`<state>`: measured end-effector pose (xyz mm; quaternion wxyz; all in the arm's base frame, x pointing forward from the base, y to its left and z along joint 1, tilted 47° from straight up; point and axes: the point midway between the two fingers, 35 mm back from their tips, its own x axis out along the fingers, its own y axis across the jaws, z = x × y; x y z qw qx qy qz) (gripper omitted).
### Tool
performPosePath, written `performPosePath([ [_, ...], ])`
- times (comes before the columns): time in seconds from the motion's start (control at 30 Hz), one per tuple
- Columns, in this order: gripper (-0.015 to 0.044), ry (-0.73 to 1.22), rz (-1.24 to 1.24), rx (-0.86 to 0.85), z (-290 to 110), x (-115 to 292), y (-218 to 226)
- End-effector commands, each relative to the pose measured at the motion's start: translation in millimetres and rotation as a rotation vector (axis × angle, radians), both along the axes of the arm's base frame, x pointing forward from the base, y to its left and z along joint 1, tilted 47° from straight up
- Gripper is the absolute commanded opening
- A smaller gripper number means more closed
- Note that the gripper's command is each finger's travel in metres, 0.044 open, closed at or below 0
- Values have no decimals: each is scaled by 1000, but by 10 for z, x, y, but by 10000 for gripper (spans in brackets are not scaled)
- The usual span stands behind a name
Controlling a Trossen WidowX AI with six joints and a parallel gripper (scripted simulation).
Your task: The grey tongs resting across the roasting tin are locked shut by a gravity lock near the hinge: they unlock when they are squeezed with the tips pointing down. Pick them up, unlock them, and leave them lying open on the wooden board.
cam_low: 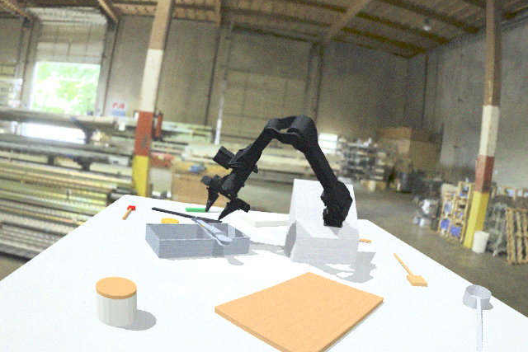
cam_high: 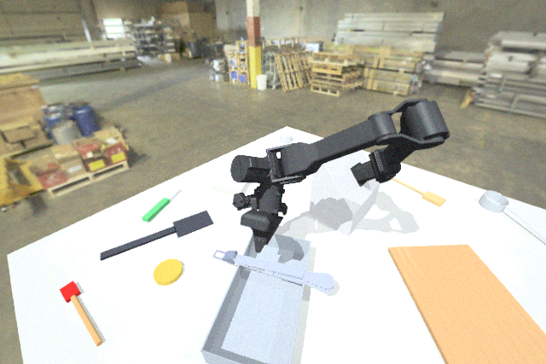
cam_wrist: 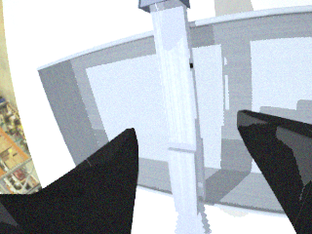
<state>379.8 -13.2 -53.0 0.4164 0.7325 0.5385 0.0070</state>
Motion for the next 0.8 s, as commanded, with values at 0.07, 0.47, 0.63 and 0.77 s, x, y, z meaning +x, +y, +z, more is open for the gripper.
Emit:
performPosePath([
  [0.07,260,-2,6,5,-14,8,19],
  [0.47,260,1,8,0,-108,97,156],
  [0.63,260,1,8,-1,-146,133,219],
  [0.77,260,1,8,-1,-175,161,270],
])
